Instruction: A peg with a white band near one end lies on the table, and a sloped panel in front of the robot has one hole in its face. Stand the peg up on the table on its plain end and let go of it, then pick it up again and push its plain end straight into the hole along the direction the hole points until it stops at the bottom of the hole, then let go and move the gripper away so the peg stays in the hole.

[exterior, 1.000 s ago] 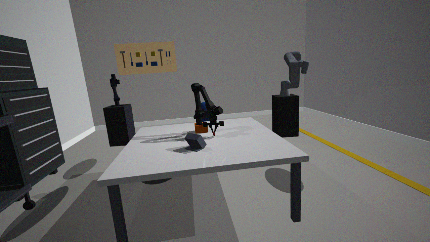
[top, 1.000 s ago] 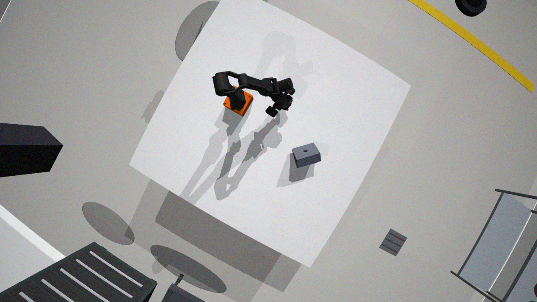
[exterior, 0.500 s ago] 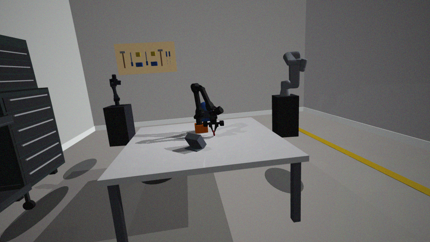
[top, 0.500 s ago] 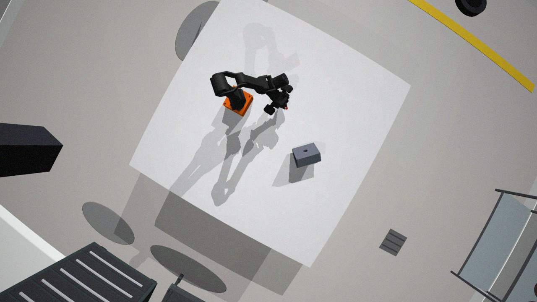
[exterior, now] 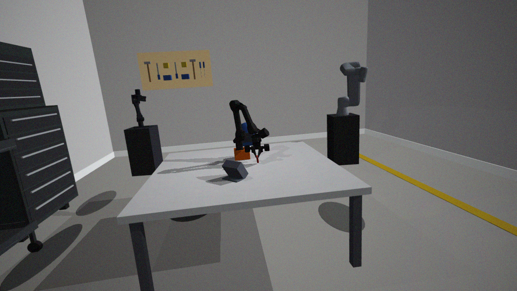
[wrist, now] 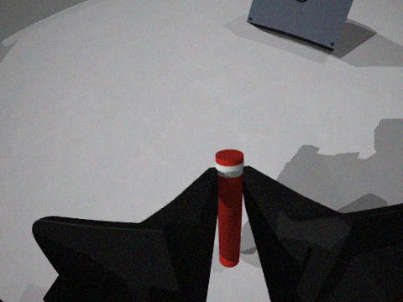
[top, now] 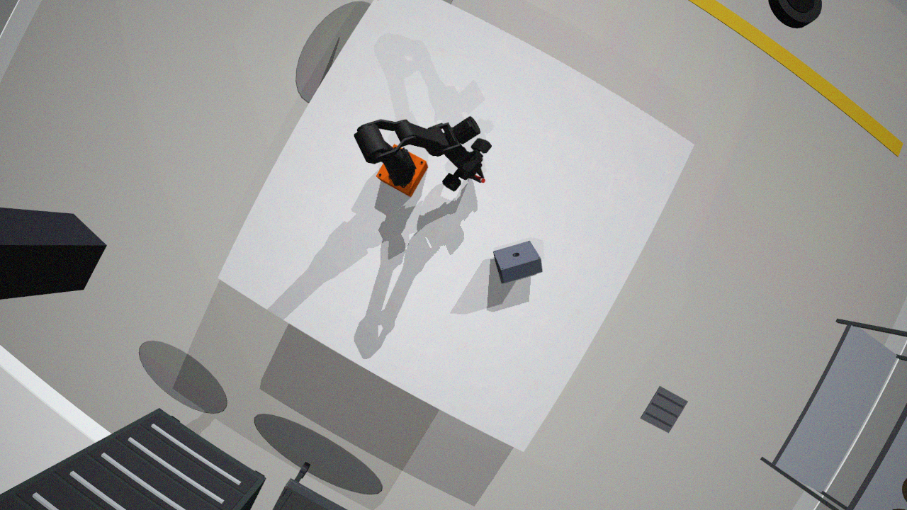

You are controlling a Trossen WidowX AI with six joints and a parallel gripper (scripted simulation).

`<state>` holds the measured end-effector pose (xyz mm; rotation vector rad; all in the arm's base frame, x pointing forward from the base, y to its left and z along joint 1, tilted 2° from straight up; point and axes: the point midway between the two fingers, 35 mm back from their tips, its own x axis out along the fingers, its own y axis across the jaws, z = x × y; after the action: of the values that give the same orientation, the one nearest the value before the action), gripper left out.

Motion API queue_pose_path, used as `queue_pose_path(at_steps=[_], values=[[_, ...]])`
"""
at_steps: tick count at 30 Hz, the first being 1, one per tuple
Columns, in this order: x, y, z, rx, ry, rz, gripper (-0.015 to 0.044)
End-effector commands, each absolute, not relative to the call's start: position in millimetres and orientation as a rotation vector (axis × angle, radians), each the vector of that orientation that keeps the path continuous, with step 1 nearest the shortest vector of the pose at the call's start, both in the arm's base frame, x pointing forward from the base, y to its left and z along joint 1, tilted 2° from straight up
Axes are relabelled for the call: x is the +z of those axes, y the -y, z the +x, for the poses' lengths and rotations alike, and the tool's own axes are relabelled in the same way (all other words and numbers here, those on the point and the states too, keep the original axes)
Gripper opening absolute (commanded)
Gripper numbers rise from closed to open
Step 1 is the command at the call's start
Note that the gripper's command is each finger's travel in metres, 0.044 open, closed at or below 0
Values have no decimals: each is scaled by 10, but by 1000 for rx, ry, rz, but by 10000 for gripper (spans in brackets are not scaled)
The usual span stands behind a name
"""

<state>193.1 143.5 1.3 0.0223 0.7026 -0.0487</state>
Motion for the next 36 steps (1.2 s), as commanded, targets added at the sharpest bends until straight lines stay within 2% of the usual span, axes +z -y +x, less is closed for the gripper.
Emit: queue_pose_path(at_steps=[1, 36], values=[[-6, -1409, 1888, -55, -667, 15, 49], [-12, -1414, 1644, -56, -367, 5, 49]])
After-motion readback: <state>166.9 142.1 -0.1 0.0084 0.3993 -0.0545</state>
